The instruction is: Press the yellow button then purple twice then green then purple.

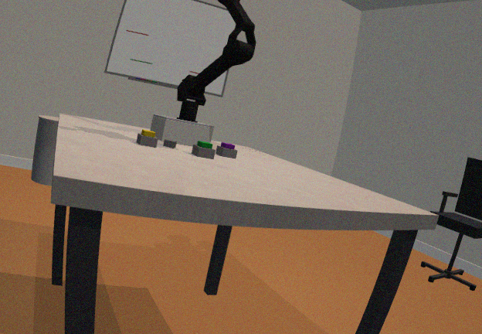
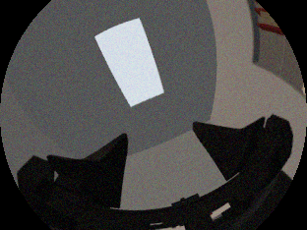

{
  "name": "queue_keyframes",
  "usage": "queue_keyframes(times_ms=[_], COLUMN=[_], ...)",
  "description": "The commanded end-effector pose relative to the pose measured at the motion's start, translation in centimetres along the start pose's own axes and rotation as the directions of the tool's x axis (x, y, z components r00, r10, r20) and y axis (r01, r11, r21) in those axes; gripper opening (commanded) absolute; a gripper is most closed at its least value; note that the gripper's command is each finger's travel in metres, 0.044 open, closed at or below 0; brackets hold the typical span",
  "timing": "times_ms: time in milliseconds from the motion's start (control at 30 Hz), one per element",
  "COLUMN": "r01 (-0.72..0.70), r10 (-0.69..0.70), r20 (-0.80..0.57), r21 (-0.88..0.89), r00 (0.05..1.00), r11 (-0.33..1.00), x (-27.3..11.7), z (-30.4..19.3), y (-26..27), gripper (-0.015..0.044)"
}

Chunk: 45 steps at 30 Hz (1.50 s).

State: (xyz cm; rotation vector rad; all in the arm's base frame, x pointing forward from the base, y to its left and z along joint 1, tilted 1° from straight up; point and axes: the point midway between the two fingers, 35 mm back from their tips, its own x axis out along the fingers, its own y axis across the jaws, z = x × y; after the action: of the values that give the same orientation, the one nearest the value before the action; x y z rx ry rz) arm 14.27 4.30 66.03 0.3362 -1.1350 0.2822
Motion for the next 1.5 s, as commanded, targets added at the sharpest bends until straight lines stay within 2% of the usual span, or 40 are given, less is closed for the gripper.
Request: queue_keyframes(times_ms=[0, 133, 200, 267, 367, 467, 567, 700, 867, 1000, 1133, 1300, 1467], r01=[-0.002, -0.057, -0.133, -0.192, -0.329, -0.498, -0.657, -0.827, -0.955, -0.987, -0.964, -0.863, -0.697], r10=[0.002, 0.023, 0.017, 0.001, -0.055, -0.154, -0.287, -0.489, -0.728, -0.875, -0.963, -0.975, -0.874], r20=[0.006, 0.159, 0.292, 0.373, 0.512, 0.633, 0.707, 0.724, 0.624, 0.467, 0.27, -0.005, -0.257], r21=[0.009, 0.213, 0.382, 0.477, 0.626, 0.716, 0.707, 0.562, 0.25, -0.025, -0.263, -0.465, -0.529], r00=[1.0, 0.987, 0.956, 0.928, 0.857, 0.759, 0.646, 0.487, 0.286, 0.127, -0.027, -0.221, -0.413], r11=[1.0, 0.975, 0.914, 0.857, 0.707, 0.488, 0.261, 0.007, -0.161, -0.157, -0.047, 0.198, 0.485], x=[0.0, -0.9, -2.2, -3.2, -5.5, -8.4, -11.6, -15.9, -21.0, -24.8, -28.4, -32.7, -36.9], z=[0.2, 5.4, 9.9, 12.7, 17.7, 22.4, 25.7, 27.6, 26.0, 22.0, 16.3, 7.2, -2.7], y=[0.1, 0.9, 0.9, 0.4, -1.3, -4.7, -9.3, -16.6, -25.9, -32.6, -37.9, -42.1, -43.2], gripper=[0.04, 0.04, 0.04, 0.04, 0.04, 0.04, 0.04, 0.04, 0.04, 0.04, 0.04, 0.04, 0.04])
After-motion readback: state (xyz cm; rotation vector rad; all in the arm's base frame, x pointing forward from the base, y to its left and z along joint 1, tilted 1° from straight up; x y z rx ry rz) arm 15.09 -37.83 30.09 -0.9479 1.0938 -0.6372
